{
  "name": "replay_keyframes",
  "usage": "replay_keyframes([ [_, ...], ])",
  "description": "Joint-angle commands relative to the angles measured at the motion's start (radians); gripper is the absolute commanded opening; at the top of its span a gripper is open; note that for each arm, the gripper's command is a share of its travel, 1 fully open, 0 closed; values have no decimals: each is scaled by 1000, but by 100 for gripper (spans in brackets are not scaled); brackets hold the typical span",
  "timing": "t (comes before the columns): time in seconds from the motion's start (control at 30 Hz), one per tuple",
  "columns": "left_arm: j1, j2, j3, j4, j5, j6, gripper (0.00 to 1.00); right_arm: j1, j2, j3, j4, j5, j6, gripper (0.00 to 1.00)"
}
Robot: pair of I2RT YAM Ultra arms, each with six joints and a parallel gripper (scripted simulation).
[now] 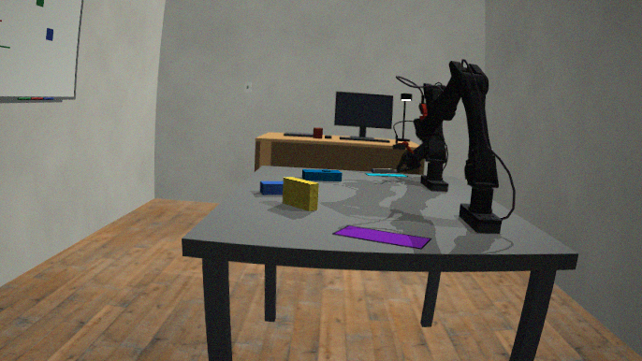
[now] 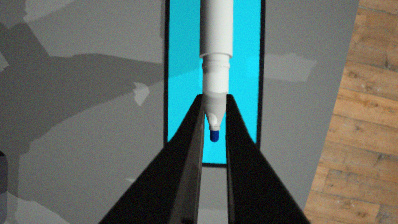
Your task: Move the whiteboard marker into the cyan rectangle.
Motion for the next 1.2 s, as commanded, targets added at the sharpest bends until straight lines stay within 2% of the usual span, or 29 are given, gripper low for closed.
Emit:
replay_keyframes([
  [0.0, 5, -19, 24, 7, -6, -4, 45, -10, 14, -14, 10, -25, -4, 6],
  [0.87, 5, -19, 24, 7, -6, -4, 45, -4, 26, -9, 28, -16, -1, 6],
  [0.93, 5, -19, 24, 7, -6, -4, 45, -4, 26, -9, 28, -16, -1, 28],
  [0.97, 5, -19, 24, 7, -6, -4, 45, -4, 26, -9, 28, -16, -1, 28],
  [1.0, 5, -19, 24, 7, -6, -4, 45, -12, 22, -21, 23, -24, -10, 39],
  [1.17, 5, -19, 24, 7, -6, -4, 45, -32, -28, -33, 12, -7, -30, 40],
])
